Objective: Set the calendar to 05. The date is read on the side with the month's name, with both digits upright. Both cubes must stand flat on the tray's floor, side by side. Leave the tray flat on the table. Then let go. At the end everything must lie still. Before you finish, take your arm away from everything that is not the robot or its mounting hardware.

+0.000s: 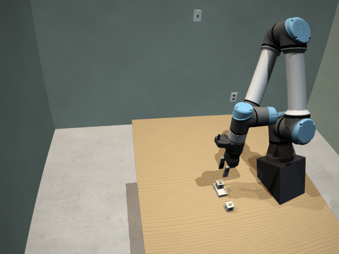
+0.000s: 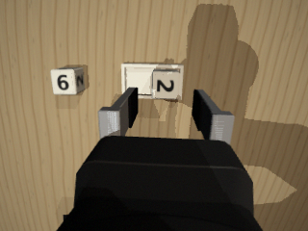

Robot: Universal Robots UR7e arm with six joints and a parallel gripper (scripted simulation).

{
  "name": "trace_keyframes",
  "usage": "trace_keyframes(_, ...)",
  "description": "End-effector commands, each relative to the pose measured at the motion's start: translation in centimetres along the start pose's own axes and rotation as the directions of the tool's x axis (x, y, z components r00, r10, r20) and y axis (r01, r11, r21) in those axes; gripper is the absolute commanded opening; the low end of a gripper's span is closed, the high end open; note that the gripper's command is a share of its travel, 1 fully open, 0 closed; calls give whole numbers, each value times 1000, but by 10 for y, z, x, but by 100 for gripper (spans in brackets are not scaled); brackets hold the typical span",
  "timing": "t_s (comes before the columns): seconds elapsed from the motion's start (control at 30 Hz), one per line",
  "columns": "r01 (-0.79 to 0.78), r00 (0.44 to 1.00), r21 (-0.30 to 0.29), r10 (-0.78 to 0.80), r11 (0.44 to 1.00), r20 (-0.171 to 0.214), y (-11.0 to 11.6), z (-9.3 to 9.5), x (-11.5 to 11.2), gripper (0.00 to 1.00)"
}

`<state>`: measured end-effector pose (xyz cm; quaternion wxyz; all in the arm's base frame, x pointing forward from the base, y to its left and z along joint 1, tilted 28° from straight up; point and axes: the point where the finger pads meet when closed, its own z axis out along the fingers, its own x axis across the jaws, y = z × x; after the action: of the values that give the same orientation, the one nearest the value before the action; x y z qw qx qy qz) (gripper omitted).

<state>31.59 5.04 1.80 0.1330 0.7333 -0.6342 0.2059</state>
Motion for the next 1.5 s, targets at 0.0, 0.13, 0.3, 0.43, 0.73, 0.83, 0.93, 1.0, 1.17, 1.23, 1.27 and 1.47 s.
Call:
trace_keyframes(0.0,0,1000,0,0,1000,0,0,-1,0,100)
trace_keyframes(0.13,0,1000,0,0,1000,0,0,-1,0,100)
trace_keyframes(0.3,0,1000,0,0,1000,0,0,-1,0,100)
trace_keyframes(0.43,0,1000,0,0,1000,0,0,-1,0,100)
trace_keyframes(0.73,1,1000,0,-1,1000,0,0,-1,0,100)
trace_keyframes(0.83,11,1000,0,-11,1000,0,0,-1,-1,100)
trace_keyframes(0.93,40,999,0,-40,999,0,-1,-1,-3,100)
trace_keyframes(1.0,74,997,0,-74,997,1,-2,-1,-6,100)
trace_keyframes(1.17,148,989,0,-148,989,1,-4,0,-12,100)
trace_keyframes(1.23,212,977,1,-212,977,2,-5,0,-18,100)
trace_keyframes(1.27,247,969,1,-247,969,2,-6,1,-21,100)
trace_keyframes(1.47,410,912,1,-410,912,3,-8,2,-35,100)
